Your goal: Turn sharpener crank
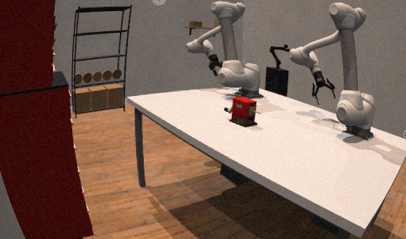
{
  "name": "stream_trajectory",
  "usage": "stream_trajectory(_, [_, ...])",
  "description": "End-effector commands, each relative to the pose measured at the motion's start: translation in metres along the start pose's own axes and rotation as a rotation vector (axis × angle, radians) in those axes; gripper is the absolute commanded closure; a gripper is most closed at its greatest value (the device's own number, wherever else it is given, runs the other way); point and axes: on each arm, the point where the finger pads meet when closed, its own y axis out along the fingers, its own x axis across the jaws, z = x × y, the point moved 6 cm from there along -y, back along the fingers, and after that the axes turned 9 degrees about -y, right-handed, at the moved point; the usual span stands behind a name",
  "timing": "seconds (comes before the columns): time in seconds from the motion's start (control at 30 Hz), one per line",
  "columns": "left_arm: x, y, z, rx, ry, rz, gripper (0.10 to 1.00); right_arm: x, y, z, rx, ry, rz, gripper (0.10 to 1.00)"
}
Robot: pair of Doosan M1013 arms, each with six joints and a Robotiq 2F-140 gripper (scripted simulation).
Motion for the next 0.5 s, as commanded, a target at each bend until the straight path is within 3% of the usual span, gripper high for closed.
stream_trajectory(0.0, [0.0000,-0.0004,0.0002,0.000,0.000,-0.001,0.098,0.0011,0.0000,-0.0008,0.000,0.002,0.004,0.098])
stream_trajectory(0.47, [0.0000,-0.0004,0.0002,0.000,0.000,-0.001,0.098,0.0042,0.0011,-0.0026,-0.003,0.007,0.015,0.098])
